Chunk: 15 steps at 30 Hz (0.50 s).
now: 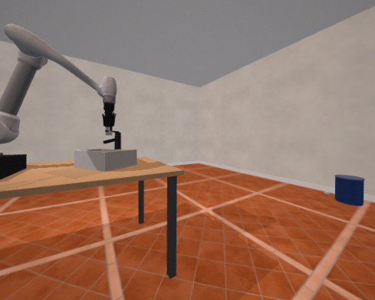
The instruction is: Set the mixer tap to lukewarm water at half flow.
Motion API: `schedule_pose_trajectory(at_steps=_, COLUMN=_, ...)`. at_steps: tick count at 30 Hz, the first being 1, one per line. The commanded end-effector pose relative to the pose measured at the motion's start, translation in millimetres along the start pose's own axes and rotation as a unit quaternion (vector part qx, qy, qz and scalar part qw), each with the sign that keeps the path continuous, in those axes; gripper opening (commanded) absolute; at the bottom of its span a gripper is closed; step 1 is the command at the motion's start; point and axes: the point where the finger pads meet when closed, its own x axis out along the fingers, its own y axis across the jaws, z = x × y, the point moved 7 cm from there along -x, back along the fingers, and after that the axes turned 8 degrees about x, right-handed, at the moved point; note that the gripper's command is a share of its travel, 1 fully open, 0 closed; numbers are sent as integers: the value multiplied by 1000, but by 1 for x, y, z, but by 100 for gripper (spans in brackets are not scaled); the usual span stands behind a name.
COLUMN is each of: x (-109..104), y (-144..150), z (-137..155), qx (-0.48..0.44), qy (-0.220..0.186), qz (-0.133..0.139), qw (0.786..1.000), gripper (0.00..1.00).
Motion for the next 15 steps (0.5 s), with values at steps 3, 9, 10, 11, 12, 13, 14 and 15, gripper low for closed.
schedule_pose_trajectory(at_steps=3, x=0, y=0, z=0, qx=0, qy=0, qz=0, qw=1000, gripper=0)
schedule_pose_trajectory(at_steps=9, x=0, y=0, z=0, qx=0, qy=0, qz=0, qw=1000, gripper=38)
schedule_pose_trajectory(at_steps=10, x=0, y=0, z=0, qx=0, qy=0, qz=0, qw=1000, gripper=38)
schedule_pose_trajectory(at_steps=11, x=0, y=0, z=0, qx=0, qy=0, qz=0, qw=1000, gripper=38)
schedule_pose_trajectory(at_steps=12, x=0, y=0, z=0, qx=0, qy=0, qz=0, qw=1000, gripper=38)
schedule_pose_trajectory(at_steps=13, x=0, y=0, z=0, qx=0, qy=0, qz=0, qw=1000, gripper=38)
schedule_pose_trajectory(at_steps=14, x=0, y=0, z=0, qx=0, qy=0, qz=0, qw=1000, gripper=38)
schedule_pose_trajectory(at_steps=15, x=0, y=0, z=0, qx=0, qy=0, qz=0, qw=1000, gripper=38)
